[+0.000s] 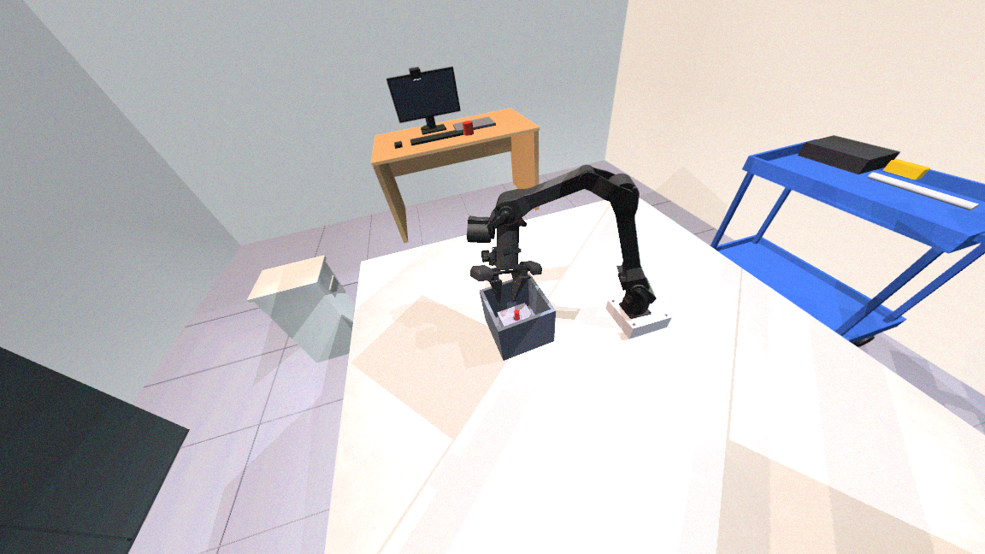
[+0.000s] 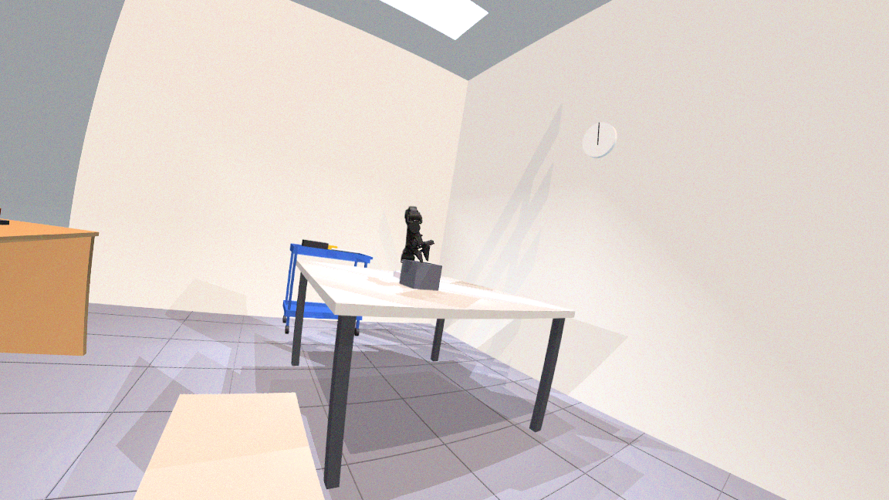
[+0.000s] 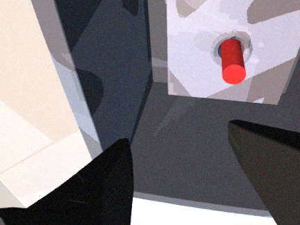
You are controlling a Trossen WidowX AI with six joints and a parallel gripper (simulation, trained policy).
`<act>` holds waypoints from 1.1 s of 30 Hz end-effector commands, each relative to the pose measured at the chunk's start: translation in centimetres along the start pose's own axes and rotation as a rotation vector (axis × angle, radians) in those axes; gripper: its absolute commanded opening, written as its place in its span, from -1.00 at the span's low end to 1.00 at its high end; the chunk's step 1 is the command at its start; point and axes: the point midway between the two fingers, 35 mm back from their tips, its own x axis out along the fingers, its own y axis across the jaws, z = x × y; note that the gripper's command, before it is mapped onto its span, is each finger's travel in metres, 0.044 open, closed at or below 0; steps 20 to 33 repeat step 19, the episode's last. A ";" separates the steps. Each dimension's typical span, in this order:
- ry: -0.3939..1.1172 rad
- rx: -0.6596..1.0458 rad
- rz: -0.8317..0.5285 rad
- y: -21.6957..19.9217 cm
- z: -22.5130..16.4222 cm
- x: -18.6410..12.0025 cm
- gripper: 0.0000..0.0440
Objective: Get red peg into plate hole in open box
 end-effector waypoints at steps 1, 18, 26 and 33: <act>0.017 0.000 0.009 0.2 0.1 -0.2 0.04; 0.036 -0.054 0.074 1.6 1.9 -1.3 -0.06; 0.038 -0.057 0.076 1.7 2.1 -1.2 -0.06; 0.038 -0.057 0.076 1.7 2.1 -1.2 -0.06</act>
